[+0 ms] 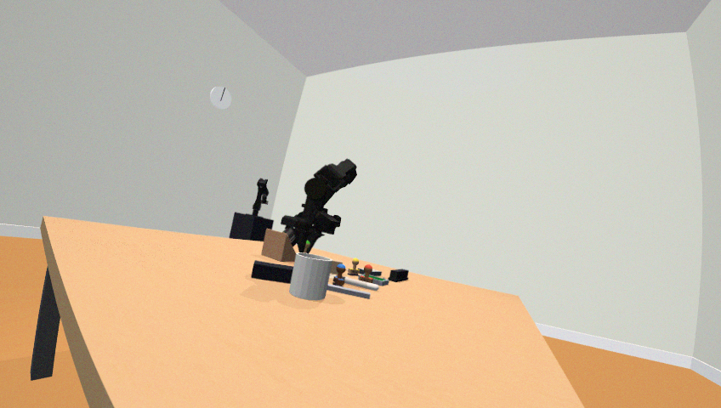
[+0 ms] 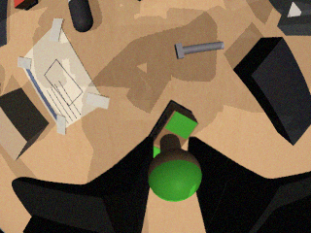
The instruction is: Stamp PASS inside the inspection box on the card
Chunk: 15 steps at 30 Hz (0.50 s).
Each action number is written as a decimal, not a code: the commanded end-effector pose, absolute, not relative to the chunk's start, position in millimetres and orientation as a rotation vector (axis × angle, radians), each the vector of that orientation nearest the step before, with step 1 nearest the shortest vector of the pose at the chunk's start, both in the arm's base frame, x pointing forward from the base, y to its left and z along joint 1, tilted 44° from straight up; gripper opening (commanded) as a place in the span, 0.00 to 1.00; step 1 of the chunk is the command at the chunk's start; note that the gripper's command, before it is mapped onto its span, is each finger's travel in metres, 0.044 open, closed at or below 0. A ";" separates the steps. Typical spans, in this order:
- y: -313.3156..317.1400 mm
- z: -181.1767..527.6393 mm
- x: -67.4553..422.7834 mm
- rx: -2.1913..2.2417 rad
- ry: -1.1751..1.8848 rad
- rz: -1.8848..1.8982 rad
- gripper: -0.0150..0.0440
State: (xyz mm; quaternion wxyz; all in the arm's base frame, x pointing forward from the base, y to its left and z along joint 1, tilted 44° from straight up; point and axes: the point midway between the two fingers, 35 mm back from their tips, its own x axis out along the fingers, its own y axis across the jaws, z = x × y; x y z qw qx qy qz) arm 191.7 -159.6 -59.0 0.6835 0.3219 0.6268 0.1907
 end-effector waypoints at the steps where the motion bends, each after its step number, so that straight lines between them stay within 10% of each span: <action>1: -162.2 -57.4 191.0 0.715 1.407 0.427 0.25; 15: -166.7 -52.3 189.9 0.714 1.409 0.426 0.25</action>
